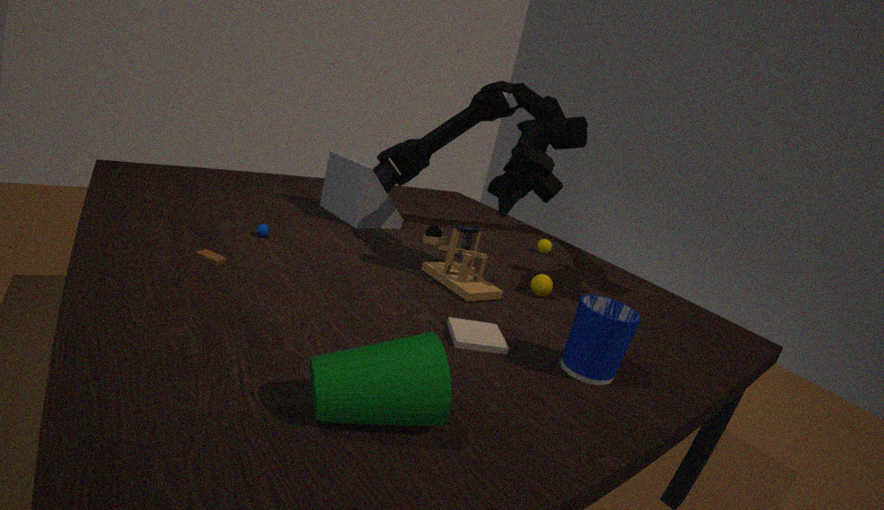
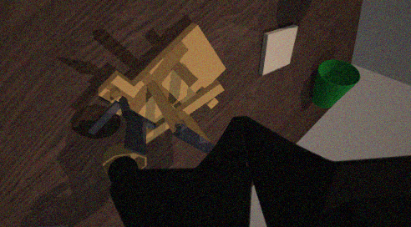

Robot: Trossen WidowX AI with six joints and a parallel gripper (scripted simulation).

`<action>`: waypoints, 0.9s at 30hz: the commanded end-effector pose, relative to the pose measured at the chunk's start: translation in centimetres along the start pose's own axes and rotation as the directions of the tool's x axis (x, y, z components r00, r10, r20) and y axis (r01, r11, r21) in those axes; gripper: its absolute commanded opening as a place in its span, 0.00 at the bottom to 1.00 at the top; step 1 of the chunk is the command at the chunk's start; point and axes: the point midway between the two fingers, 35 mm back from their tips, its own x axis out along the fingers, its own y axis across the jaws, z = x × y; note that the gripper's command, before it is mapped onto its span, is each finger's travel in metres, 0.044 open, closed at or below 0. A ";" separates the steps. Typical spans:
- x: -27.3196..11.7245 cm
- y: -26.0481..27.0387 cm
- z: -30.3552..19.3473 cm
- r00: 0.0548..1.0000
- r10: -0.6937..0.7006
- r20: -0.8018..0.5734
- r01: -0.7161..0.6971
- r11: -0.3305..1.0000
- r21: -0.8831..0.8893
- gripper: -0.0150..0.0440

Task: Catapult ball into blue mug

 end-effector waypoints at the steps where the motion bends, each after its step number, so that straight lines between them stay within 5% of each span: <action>1: -0.4 1.9 -0.6 0.998 0.020 -0.063 -0.027 0.993 -0.116 0.25; 19: -2.6 9.2 -4.2 0.939 0.082 -0.335 -0.268 0.783 -0.561 0.25; 27: -2.8 9.7 -4.5 0.930 0.084 -0.357 -0.294 0.752 -0.590 0.25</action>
